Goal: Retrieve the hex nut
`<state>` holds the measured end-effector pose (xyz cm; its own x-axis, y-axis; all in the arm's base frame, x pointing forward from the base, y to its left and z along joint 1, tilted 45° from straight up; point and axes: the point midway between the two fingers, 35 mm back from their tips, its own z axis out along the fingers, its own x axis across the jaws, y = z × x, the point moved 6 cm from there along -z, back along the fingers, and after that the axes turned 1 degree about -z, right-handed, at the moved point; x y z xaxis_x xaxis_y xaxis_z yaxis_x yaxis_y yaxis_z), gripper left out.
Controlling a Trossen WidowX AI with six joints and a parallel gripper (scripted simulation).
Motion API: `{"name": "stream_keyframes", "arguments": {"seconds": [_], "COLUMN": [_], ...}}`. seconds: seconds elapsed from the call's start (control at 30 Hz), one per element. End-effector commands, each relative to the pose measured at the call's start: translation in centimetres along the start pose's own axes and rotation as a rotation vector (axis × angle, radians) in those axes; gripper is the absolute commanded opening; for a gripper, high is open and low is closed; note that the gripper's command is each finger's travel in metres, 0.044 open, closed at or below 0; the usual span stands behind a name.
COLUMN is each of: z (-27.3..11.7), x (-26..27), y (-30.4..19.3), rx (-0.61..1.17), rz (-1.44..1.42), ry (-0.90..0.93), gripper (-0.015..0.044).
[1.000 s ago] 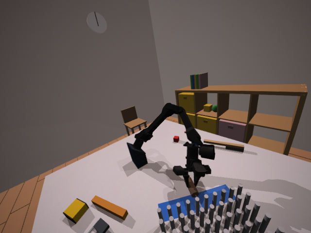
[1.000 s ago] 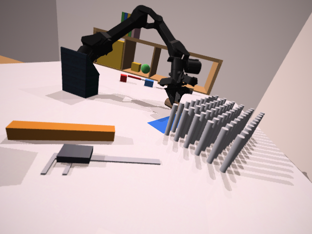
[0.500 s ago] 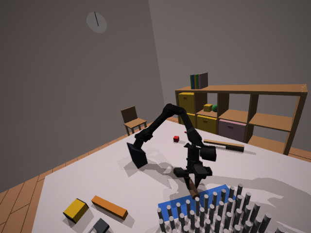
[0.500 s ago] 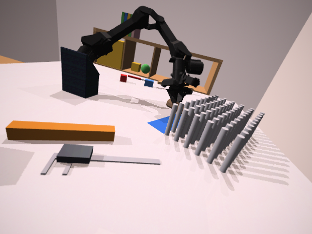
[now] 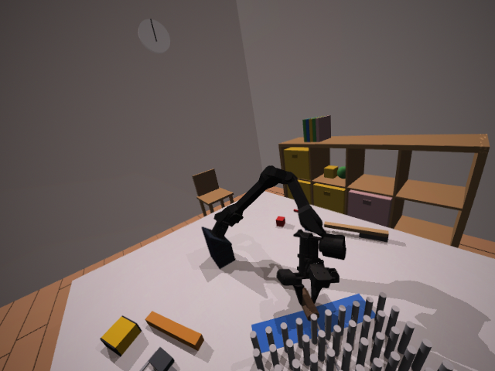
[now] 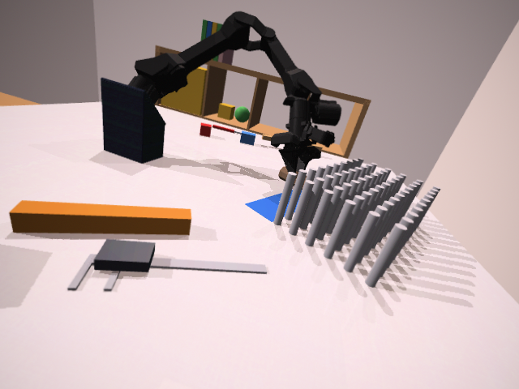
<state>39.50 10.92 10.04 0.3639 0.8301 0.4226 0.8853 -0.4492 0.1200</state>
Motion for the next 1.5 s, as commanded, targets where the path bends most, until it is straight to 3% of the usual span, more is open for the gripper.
{"name": "stream_keyframes", "arguments": {"seconds": [0.0, 1.47], "z": [0.4, 0.5], "x": [0.2, 0.5], "y": [-0.1, -2.4], "rx": [-0.002, 0.001], "rz": [0.000, 0.004], "ry": [0.003, 0.002], "gripper": [0.0000, 0.0000]}}
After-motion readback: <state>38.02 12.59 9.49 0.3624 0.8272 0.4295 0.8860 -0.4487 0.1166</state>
